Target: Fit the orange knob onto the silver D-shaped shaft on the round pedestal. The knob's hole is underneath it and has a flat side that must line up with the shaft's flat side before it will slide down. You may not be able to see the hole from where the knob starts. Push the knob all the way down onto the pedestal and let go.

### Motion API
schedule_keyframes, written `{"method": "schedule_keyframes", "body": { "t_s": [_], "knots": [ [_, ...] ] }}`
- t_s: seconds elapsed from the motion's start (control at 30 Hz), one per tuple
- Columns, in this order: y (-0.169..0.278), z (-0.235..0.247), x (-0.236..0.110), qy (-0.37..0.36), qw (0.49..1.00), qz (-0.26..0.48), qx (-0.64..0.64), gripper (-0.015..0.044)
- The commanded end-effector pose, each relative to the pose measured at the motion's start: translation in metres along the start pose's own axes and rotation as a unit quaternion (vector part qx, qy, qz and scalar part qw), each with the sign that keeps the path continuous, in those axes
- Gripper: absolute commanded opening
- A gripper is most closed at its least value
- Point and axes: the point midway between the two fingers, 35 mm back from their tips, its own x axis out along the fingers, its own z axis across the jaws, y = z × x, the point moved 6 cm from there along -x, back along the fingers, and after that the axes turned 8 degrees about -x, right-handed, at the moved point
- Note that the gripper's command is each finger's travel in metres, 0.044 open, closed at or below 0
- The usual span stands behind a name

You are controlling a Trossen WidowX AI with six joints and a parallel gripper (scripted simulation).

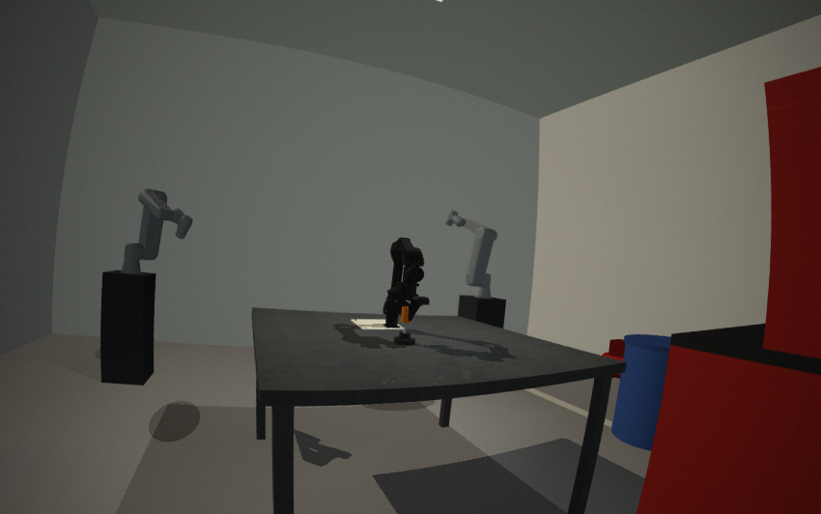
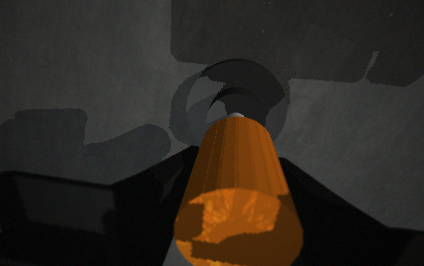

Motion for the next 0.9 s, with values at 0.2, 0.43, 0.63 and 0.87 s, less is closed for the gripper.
{"method": "schedule_keyframes", "body": {
  "t_s": [0.2, 0.43, 0.63, 0.87],
  "knots": [
    [-0.001, 0.002, 0.004, -0.003, 0.999, 0.001, 0.038, 0.0],
    [-0.001, 0.002, 0.022, -0.003, 0.999, 0.001, 0.038, 0.0],
    [-0.001, 0.002, 0.022, -0.003, 0.999, 0.001, 0.037, 0.0],
    [0.0, 0.002, 0.025, -0.003, 0.999, 0.001, 0.036, 0.0]
  ]
}}
